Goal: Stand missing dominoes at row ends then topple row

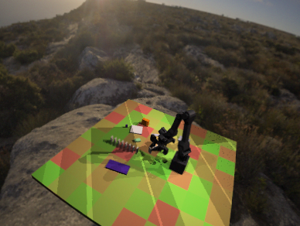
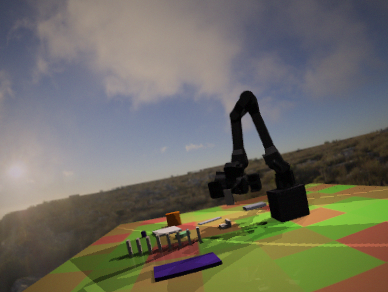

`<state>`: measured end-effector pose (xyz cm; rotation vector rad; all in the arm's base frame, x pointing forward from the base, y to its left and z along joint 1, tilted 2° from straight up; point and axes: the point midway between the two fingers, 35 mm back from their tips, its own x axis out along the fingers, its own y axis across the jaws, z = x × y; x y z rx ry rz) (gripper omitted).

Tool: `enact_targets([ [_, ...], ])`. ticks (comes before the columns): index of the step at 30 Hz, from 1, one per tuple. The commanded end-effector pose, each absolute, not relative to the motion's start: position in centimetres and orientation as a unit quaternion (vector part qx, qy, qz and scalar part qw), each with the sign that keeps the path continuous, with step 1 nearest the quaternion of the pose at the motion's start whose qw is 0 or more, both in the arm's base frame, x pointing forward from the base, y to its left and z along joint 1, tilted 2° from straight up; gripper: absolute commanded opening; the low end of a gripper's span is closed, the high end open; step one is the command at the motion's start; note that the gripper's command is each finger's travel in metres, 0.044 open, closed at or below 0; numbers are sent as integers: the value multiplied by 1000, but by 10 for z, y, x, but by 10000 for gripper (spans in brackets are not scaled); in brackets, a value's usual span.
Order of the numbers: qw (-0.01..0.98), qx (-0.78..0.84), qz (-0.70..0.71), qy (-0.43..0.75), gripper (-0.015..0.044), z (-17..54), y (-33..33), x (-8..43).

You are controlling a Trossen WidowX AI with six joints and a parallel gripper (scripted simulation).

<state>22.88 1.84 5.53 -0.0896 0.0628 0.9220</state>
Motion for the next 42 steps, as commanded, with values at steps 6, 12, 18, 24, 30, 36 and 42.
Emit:
enact_targets([
  [6, 894, -38, 445, 33, 107, 39, 16, 234],
  [12, 894, -39, 445, 33, 107, 28, 15, 238],
  [18, 894, -39, 445, 33, 107, 16, 14, 240],
  [24, 894, -40, 445, 33, 107, 5, 14, 241],
  [30, 894, -40, 445, 33, 107, -7, 15, 242],
  [36, 894, -40, 445, 33, 107, -17, 16, 241],
  [42, 894, -40, 445, 33, 107, -27, 18, 240],
])
